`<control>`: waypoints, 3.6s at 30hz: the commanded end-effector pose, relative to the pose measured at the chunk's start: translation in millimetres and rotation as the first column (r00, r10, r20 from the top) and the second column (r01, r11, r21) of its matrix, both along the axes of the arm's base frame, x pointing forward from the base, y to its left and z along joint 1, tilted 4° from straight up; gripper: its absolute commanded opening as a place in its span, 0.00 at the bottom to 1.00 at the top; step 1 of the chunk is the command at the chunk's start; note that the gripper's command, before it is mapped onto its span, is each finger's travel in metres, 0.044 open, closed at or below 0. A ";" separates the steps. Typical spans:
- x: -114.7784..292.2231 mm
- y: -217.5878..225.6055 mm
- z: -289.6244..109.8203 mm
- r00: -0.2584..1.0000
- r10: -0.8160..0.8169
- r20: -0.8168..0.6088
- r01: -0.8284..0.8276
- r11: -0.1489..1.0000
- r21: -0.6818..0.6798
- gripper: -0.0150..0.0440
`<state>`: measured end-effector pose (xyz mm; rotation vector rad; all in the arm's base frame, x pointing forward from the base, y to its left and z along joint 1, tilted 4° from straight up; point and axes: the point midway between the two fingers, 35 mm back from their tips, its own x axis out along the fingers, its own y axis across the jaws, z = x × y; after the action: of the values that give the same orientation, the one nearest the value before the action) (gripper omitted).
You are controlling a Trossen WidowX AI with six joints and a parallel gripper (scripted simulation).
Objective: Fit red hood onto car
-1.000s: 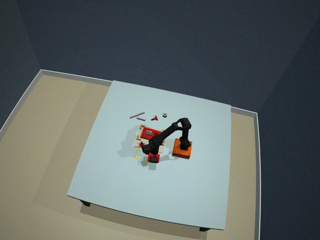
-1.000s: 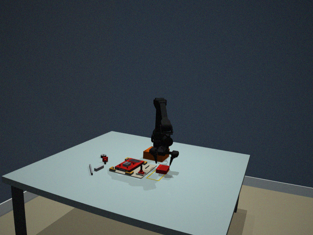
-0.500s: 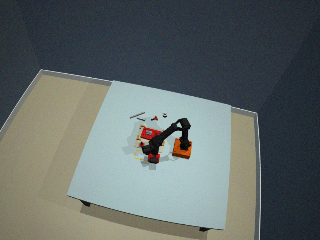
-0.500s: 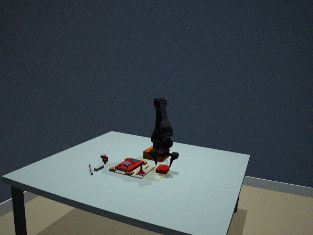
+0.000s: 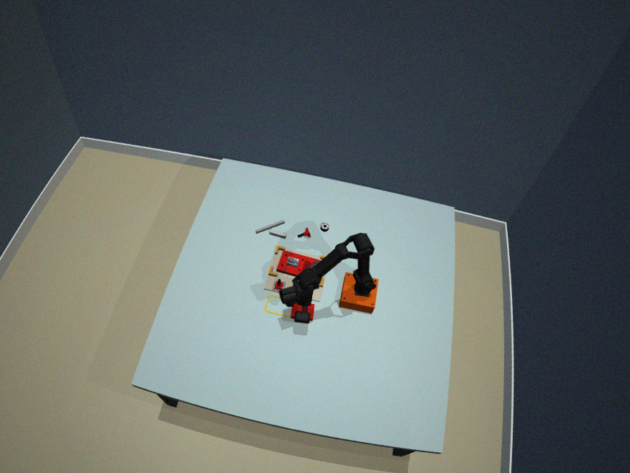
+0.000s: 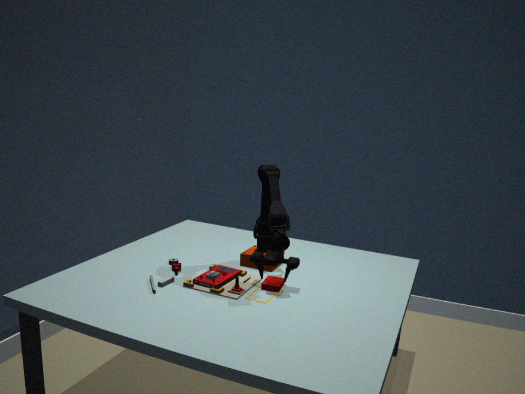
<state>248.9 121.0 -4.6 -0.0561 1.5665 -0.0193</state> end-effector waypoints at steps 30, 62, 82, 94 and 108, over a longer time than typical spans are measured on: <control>-0.5 -0.7 -17.7 1.000 -0.002 -0.005 0.002 1.000 0.001 1.00; -0.1 0.3 1.9 1.000 -0.003 -0.001 0.003 1.000 0.001 0.25; 0.2 3.5 66.6 1.000 -0.003 -0.001 0.003 1.000 0.002 0.25; 3.2 -0.6 73.2 1.000 -0.011 -0.009 0.011 1.000 -0.003 0.25; 32.7 -43.7 76.5 0.992 -0.125 0.013 0.125 0.992 0.005 0.25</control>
<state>273.8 87.7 72.1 0.0304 1.5601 -0.1006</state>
